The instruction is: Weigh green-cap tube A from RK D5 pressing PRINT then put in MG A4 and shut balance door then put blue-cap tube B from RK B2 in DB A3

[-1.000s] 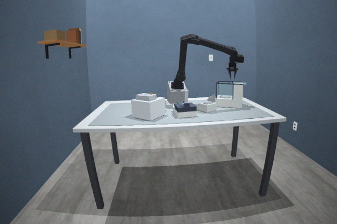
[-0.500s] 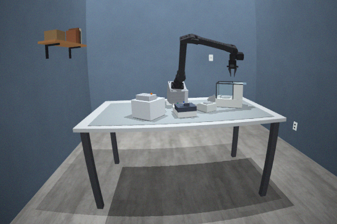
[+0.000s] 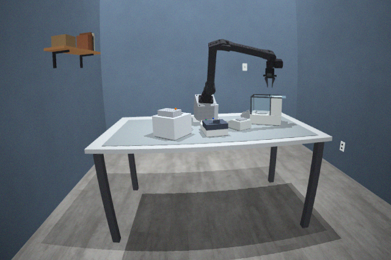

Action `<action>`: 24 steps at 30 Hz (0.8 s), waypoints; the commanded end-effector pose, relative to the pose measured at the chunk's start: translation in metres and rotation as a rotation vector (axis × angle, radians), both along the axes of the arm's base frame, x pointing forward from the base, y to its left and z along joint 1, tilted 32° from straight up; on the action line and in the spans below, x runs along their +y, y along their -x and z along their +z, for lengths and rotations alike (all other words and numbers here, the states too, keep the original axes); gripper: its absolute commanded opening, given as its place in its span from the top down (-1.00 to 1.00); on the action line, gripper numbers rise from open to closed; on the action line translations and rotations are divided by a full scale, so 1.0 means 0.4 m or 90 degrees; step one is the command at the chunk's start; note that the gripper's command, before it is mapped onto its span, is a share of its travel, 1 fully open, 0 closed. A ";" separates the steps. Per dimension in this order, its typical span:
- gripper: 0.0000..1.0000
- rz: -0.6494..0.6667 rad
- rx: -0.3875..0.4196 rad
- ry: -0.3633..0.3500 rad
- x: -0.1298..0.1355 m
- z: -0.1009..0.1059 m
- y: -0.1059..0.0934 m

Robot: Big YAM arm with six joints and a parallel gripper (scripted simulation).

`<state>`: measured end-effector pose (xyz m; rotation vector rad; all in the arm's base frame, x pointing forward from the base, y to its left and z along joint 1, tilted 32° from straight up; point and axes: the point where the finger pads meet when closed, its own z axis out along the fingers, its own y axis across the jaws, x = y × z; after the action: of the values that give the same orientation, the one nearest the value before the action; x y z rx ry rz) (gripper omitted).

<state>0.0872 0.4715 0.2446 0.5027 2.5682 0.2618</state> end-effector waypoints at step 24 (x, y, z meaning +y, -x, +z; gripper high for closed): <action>0.28 0.085 0.012 -0.012 -0.082 0.048 -0.333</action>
<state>0.1986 0.4543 0.2493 0.3696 2.6355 0.3023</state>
